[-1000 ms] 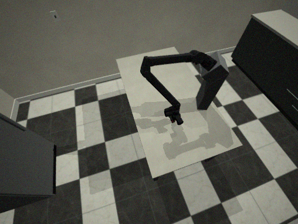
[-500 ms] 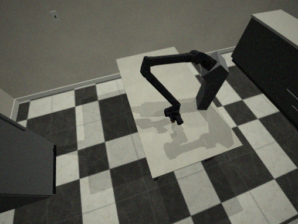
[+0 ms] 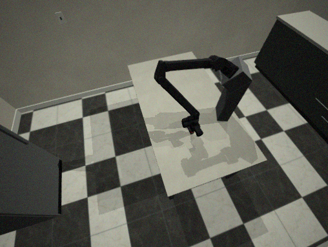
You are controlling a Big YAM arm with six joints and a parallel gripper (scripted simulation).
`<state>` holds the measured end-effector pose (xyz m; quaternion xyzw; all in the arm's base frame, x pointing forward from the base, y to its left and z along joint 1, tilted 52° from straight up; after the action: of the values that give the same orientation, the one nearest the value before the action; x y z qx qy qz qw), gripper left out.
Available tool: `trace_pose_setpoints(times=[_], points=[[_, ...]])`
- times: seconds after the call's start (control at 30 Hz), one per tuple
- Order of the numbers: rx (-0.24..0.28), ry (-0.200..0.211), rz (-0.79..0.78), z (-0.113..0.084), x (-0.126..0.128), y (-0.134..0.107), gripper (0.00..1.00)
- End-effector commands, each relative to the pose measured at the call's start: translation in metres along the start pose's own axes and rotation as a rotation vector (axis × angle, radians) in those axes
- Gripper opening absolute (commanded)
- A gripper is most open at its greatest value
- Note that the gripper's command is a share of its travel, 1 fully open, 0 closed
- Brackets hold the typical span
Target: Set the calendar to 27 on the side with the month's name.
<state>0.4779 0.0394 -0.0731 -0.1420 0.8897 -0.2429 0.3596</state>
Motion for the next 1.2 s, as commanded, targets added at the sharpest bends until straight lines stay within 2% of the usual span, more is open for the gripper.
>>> trace_pose_setpoints(times=[0.0,0.2,0.33,0.47,0.5,0.73,0.77,0.83,0.9,1.03,1.1,1.17], points=[[-0.016,-0.002,-0.004,-0.032,0.000,0.005,0.27],[-0.015,-0.004,-0.004,-0.076,0.001,0.004,0.27],[-0.014,-0.005,-0.003,-0.092,0.002,0.003,0.27],[0.001,0.009,0.013,-0.090,0.005,-0.006,0.27],[0.003,0.013,0.016,-0.079,0.002,-0.003,0.27],[-0.005,0.008,0.006,-0.083,0.004,0.002,0.27],[-0.002,0.019,0.003,-0.082,0.009,-0.003,0.27],[0.002,-0.006,0.006,-0.089,0.008,-0.029,0.27],[0.000,-0.003,0.004,-0.093,0.022,-0.070,0.27],[-0.007,0.012,-0.002,-0.093,0.024,-0.069,0.27],[0.003,-0.007,0.001,-0.099,0.039,-0.107,0.27],[0.002,-0.002,-0.004,-0.104,0.048,-0.123,0.27]])
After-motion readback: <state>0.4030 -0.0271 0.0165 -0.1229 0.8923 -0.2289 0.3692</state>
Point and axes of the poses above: the point where the finger pads meet when closed, its own z axis out along the fingers, its own x axis across the jaws, y = z × x, the point moved 10 cm from there along -z, back along the fingers, and after that the axes turned 14 degrees about -z, right-handed, at the moved point
